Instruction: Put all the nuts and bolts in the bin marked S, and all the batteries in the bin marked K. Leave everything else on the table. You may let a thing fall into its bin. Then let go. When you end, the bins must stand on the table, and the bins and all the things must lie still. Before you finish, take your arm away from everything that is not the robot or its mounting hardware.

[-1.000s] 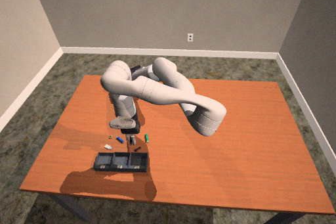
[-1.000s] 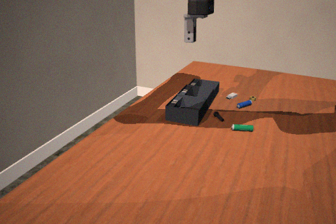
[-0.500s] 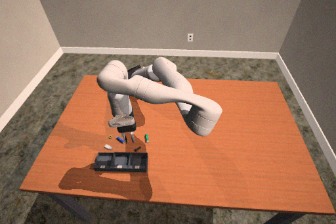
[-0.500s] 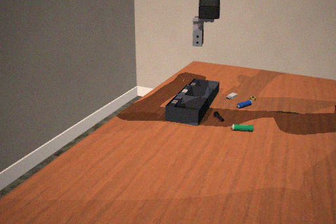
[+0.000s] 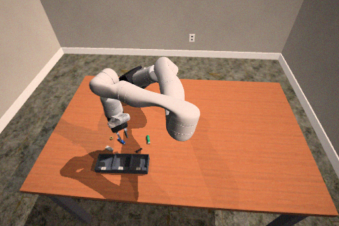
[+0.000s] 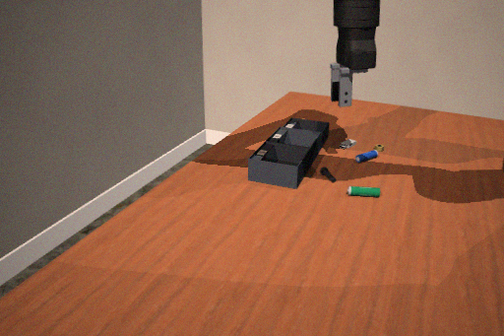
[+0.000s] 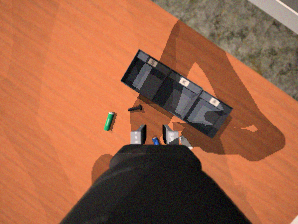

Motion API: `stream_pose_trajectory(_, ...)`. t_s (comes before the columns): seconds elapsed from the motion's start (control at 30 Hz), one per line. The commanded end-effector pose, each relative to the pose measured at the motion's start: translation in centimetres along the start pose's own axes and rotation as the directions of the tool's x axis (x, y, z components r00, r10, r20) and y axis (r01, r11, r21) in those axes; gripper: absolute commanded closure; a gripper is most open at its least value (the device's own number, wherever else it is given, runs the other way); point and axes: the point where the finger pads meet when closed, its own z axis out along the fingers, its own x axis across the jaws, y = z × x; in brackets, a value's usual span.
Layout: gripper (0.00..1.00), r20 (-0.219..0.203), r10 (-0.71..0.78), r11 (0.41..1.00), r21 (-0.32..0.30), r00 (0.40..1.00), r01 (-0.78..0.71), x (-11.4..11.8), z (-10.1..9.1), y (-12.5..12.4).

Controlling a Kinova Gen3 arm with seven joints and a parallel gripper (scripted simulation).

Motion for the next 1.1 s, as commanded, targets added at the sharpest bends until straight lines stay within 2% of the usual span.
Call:
stream_pose_trajectory(0.0, 0.4, -0.01, -0.132, 0.991, 0.022, 0.991, 0.132, 0.2, 0.5, 2.0)
stream_pose_trajectory(0.03, 0.4, -0.01, -0.132, 0.991, 0.022, 0.991, 0.132, 0.2, 0.5, 2.0)
stream_pose_trajectory(0.07, 0.4, -0.011, -0.207, 0.978, 0.023, 0.978, 0.207, 0.3, 1.0, 2.7)
stream_pose_trajectory(0.27, 0.4, -0.026, -0.346, 0.937, 0.044, 0.938, 0.346, 0.9, 4.2, 6.9)
stream_pose_trajectory(0.33, 0.4, -0.029, -0.359, 0.932, 0.047, 0.933, 0.36, 0.9, 4.2, 7.3)
stream_pose_trajectory(0.6, 0.4, -0.029, -0.359, 0.932, 0.047, 0.933, 0.36, 1.0, 4.2, 7.6)
stream_pose_trajectory(1.07, 0.4, -0.029, -0.359, 0.932, 0.047, 0.933, 0.36, 0.9, 4.2, 6.7)
